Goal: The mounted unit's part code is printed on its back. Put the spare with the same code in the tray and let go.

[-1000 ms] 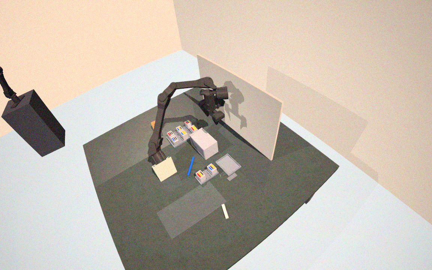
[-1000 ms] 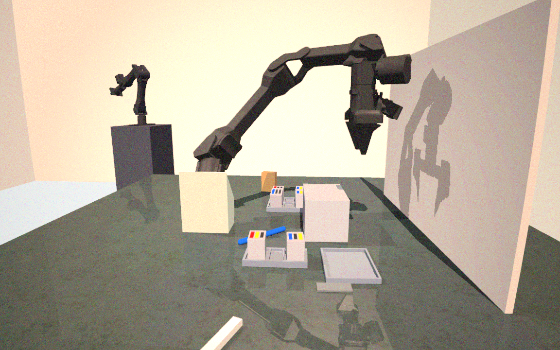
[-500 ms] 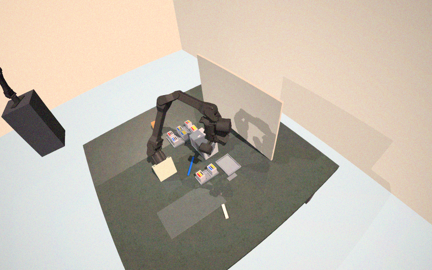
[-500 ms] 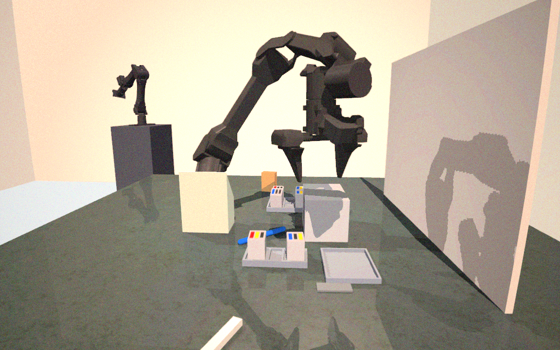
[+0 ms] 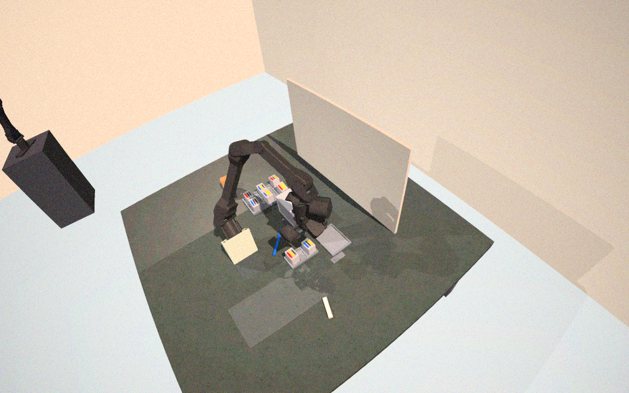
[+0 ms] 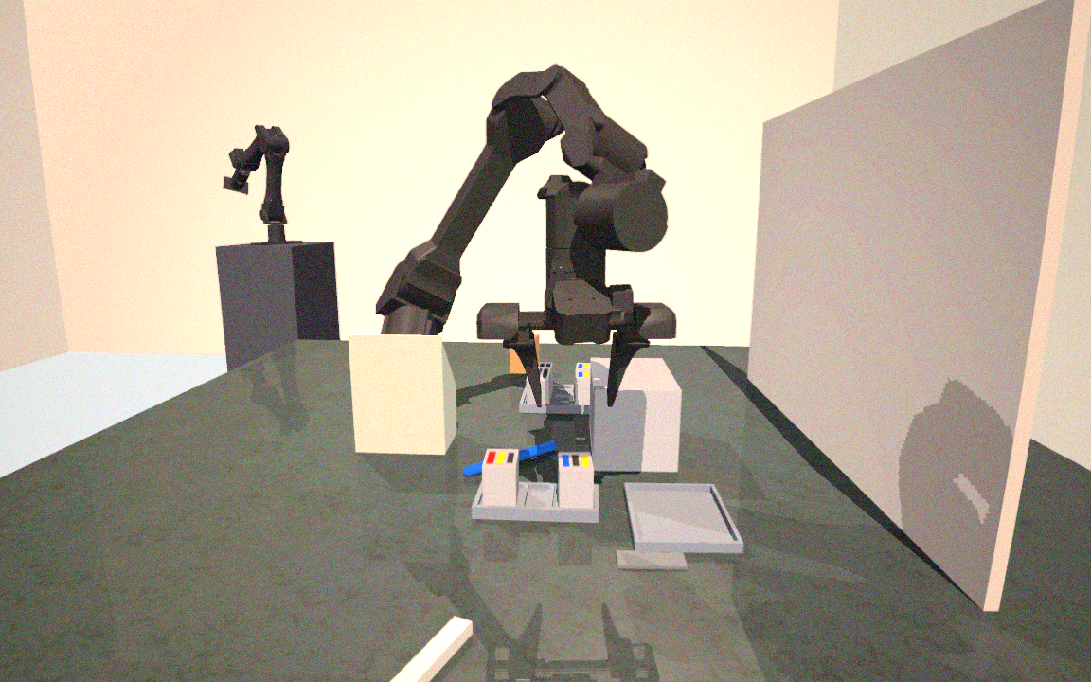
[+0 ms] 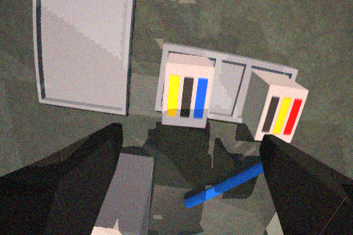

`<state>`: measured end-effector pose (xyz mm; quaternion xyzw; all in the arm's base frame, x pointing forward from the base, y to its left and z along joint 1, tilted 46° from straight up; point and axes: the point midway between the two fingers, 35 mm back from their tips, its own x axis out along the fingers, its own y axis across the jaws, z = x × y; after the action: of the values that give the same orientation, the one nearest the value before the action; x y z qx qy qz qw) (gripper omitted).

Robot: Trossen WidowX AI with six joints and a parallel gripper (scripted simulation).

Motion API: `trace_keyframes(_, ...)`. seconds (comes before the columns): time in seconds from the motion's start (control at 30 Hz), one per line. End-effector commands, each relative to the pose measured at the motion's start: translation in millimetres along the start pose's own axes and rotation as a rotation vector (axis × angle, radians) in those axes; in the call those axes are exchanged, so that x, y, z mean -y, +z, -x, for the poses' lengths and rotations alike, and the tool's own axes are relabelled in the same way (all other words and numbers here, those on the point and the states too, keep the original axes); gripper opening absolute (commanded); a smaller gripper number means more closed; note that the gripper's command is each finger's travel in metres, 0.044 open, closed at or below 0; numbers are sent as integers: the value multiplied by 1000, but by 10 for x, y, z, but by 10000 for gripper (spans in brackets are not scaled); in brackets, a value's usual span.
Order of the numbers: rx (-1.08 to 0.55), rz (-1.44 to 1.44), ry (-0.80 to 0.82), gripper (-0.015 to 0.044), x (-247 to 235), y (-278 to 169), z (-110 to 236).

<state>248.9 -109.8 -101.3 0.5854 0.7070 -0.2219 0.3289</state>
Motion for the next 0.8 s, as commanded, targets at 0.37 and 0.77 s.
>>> trace_keyframes(0.37,-14,-12,-2,300,-12,-24,-203)
trace_keyframes(0.77,-13,-12,-1,300,-26,-18,-402)
